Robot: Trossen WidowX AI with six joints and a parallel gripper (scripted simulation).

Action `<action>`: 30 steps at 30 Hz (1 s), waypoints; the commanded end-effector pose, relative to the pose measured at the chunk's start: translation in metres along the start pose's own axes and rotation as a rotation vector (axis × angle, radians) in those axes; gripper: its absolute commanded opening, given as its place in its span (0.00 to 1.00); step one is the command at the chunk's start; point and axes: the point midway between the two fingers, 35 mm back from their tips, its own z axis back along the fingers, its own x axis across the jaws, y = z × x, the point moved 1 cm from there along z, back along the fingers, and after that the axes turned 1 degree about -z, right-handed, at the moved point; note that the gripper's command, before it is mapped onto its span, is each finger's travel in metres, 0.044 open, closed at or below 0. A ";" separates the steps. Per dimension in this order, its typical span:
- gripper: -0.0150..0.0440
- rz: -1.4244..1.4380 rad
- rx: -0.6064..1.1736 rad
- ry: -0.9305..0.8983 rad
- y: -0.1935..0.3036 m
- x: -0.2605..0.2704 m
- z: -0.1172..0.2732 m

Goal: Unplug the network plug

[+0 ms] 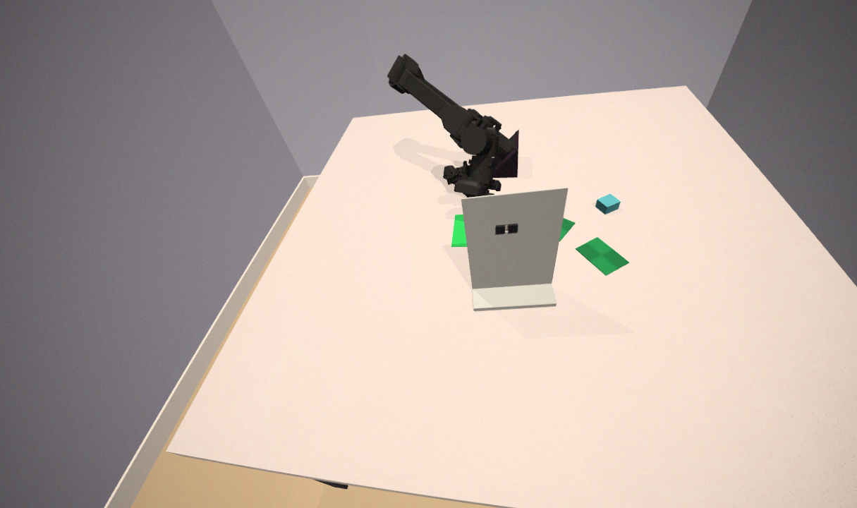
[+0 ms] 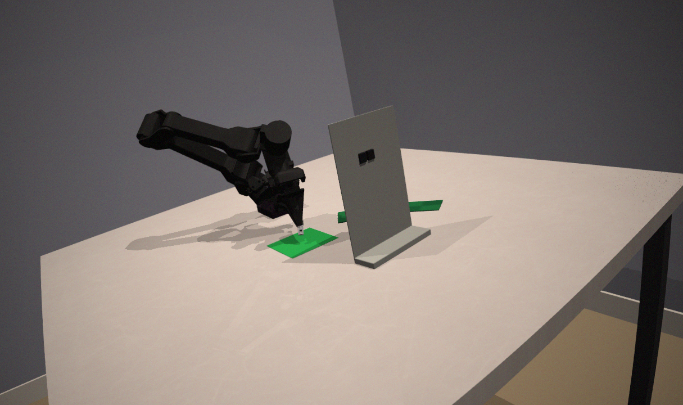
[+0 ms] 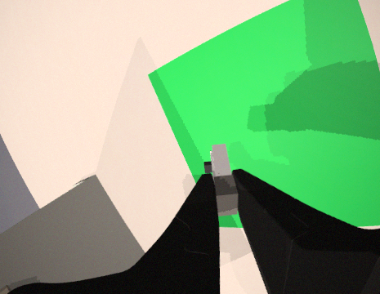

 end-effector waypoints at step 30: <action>0.25 0.009 0.000 -0.006 -0.005 -0.014 -0.018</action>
